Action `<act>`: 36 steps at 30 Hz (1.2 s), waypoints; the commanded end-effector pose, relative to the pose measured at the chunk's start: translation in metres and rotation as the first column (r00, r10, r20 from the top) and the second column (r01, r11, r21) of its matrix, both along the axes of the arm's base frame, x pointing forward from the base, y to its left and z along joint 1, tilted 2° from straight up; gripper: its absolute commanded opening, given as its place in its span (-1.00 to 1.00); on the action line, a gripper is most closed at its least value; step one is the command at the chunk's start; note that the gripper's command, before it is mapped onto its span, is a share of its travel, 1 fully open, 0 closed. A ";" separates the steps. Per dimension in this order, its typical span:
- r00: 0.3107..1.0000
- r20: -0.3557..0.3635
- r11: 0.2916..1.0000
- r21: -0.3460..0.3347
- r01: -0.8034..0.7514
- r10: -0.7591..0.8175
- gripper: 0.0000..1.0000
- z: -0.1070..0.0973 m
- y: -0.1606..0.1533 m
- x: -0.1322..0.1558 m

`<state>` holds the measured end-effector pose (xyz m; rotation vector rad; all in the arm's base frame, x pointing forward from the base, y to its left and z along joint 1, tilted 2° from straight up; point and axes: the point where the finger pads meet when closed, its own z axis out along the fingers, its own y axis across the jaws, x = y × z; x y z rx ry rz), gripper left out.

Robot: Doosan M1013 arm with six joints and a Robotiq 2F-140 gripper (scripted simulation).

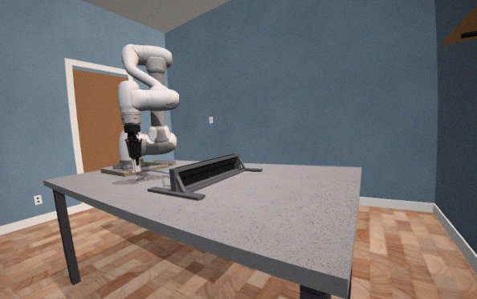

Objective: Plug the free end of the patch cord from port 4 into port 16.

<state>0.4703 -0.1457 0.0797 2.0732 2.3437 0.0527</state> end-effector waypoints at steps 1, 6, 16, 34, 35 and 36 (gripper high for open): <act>1.000 0.000 1.000 0.000 0.000 0.000 -1.00 0.000 0.000 0.000; 1.000 0.000 1.000 0.000 0.000 0.000 -1.00 0.000 0.000 0.000; 1.000 0.000 1.000 0.000 -0.002 0.002 -1.00 0.000 0.000 0.000; 0.993 0.002 0.993 -0.004 -0.119 0.119 -1.00 0.004 0.013 0.014; 0.991 0.002 0.991 -0.004 -0.135 0.135 -1.00 0.004 0.015 0.016; 0.989 0.002 0.989 -0.005 -0.151 0.151 -1.00 0.005 0.017 0.018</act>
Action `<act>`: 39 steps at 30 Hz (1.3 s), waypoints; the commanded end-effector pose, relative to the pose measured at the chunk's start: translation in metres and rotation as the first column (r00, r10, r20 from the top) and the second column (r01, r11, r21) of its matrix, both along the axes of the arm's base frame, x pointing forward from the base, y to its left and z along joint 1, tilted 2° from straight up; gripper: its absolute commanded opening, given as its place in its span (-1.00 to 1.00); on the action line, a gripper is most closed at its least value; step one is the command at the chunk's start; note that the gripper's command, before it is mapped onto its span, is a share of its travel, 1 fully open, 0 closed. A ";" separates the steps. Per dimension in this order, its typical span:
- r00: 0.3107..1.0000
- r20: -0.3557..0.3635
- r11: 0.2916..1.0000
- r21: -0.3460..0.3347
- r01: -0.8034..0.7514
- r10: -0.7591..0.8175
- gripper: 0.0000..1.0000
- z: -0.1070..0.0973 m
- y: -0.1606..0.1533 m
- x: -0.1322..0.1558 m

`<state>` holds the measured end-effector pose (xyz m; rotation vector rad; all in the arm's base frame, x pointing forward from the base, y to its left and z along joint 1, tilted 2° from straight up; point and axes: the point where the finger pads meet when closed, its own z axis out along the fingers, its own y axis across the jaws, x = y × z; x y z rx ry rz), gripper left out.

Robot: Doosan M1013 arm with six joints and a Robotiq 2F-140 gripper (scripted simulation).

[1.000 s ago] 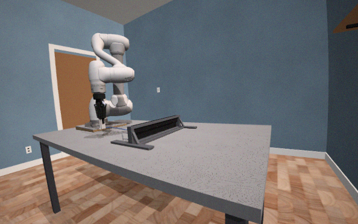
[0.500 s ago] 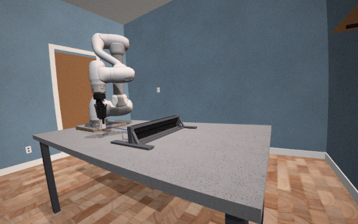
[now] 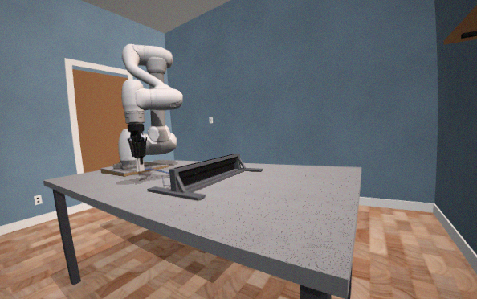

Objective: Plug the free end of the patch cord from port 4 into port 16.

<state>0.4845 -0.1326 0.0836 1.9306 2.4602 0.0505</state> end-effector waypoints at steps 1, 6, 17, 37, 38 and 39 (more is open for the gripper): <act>0.999 0.001 0.999 -0.001 -0.051 0.051 -1.00 0.002 0.005 0.006; 0.994 0.001 0.994 -0.003 -0.107 0.107 -1.00 0.004 0.011 0.013; 0.930 0.003 0.930 -0.011 -0.368 0.368 -1.00 0.013 0.040 0.046; 0.657 0.001 0.657 -0.026 -0.753 0.754 -1.00 0.028 0.089 0.105; 0.635 0.000 0.635 -0.027 -0.772 0.773 -1.00 0.029 0.093 0.108; 0.612 0.000 0.612 -0.028 -0.791 0.791 -1.00 0.030 0.096 0.112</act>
